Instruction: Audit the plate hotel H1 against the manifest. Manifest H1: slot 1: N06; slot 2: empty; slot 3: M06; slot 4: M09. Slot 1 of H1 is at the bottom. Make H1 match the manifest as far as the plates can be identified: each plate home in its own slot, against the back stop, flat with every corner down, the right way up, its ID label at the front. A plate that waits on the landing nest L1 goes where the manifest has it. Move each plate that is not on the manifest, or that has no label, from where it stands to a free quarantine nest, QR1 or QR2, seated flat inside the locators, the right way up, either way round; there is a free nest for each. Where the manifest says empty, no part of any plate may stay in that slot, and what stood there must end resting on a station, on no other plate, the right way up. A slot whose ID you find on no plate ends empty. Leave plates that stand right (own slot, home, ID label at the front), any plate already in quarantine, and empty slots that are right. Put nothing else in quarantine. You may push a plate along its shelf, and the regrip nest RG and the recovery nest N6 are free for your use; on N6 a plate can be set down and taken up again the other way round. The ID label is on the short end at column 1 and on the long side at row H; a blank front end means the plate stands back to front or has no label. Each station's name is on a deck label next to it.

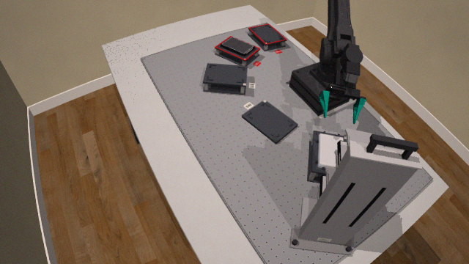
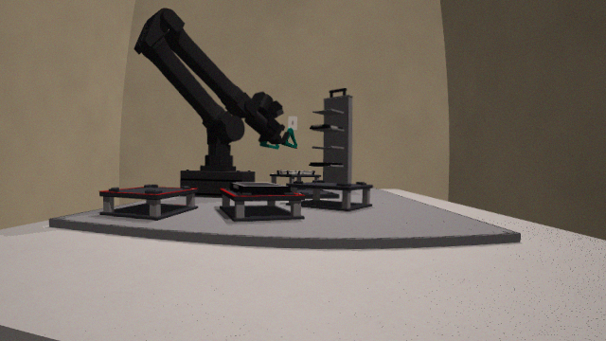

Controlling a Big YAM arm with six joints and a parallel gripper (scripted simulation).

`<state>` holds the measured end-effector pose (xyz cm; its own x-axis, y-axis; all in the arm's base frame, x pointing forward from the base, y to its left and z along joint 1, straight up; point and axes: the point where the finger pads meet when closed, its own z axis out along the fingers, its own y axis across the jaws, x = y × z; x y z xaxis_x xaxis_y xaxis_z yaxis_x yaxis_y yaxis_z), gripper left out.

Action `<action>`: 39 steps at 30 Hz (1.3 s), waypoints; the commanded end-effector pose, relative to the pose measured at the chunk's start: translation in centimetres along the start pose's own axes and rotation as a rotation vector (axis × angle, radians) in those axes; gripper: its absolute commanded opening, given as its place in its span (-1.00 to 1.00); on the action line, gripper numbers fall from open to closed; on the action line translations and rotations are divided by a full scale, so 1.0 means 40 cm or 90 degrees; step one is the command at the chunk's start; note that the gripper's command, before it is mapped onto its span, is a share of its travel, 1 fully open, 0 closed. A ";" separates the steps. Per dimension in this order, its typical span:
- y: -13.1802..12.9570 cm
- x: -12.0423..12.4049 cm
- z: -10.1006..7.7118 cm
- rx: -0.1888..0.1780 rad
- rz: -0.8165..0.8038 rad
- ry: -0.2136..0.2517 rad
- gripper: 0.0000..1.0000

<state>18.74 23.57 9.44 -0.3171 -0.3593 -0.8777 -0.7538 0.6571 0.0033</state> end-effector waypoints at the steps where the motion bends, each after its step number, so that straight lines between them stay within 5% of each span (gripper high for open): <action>1: 0.008 -0.103 -0.015 -0.004 0.008 -0.034 1.00; 4: 0.008 -0.110 -0.019 -0.004 0.008 -0.034 1.00; 5: 0.003 -0.018 -0.019 -0.001 0.004 0.005 1.00; 7: 0.007 -0.129 -0.033 -0.004 0.008 -0.035 1.00; 17: 0.006 -0.190 -0.076 -0.003 0.008 -0.037 1.00; 21: 0.005 -0.183 -0.081 -0.003 0.007 -0.030 1.00; 22: 0.003 -0.140 -0.072 -0.001 0.005 -0.004 1.00; 23: 0.005 -0.213 -0.092 -0.003 0.008 -0.037 1.00; 33: 0.003 -0.271 -0.133 -0.002 0.008 -0.038 1.00; 38: 0.037 -0.264 -0.115 -0.029 -0.041 -0.006 1.00; 39: 0.041 -0.165 -0.091 -0.035 -0.056 0.044 1.00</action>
<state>18.06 24.43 17.88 -0.3035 -0.4082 -0.8610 -0.7865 0.6174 -0.0155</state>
